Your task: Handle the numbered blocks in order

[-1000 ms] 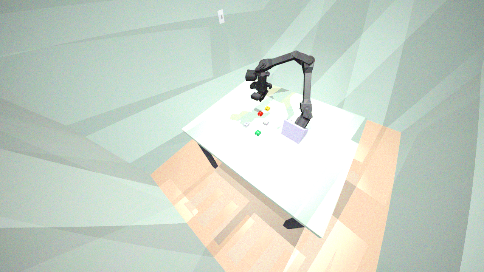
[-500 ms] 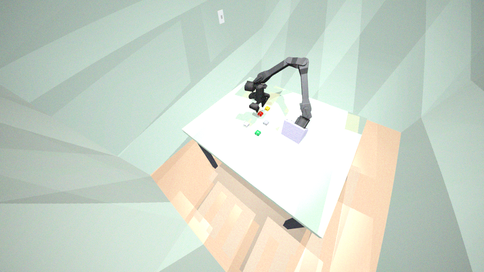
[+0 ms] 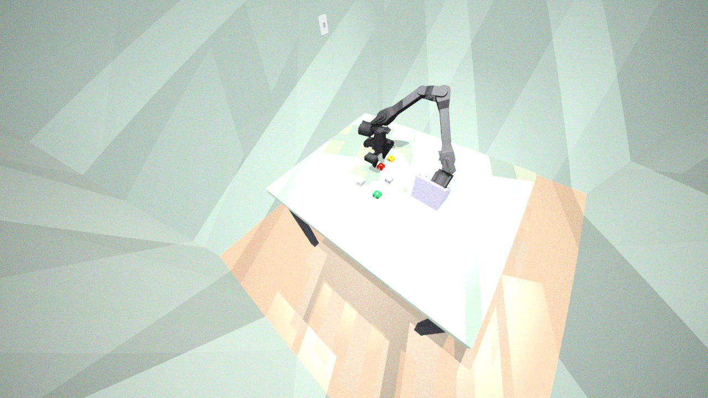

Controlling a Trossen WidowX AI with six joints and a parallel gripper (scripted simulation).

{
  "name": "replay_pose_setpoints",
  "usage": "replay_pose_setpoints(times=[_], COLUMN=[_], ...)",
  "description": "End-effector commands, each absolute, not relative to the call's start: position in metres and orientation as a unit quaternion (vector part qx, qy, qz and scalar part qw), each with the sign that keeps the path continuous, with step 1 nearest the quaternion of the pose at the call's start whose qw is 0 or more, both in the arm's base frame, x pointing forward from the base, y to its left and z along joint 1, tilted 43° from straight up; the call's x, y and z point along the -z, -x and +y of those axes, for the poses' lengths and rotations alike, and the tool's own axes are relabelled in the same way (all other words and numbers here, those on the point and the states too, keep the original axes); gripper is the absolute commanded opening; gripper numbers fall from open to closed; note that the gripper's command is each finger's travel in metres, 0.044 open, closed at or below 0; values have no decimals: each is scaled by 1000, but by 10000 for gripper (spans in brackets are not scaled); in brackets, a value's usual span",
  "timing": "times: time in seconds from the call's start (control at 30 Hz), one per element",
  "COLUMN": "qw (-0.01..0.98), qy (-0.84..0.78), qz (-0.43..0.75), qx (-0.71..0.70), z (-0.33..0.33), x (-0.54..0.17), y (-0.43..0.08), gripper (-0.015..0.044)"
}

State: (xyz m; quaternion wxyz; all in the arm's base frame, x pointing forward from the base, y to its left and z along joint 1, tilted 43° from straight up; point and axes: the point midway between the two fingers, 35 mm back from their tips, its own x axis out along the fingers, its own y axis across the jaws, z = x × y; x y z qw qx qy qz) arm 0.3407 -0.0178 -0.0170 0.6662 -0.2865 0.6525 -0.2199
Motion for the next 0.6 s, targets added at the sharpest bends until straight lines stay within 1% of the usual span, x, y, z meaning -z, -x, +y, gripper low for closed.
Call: replay_pose_setpoints(times=[0.0, 0.33, 0.57], qw=[661, 661, 661], qy=[291, 291, 291], qz=[656, 655, 655], qx=[220, 221, 221], z=[-24, -34, -34], x=[25, 35, 35], y=[-338, -339, -339], gripper=[400, 400, 216])
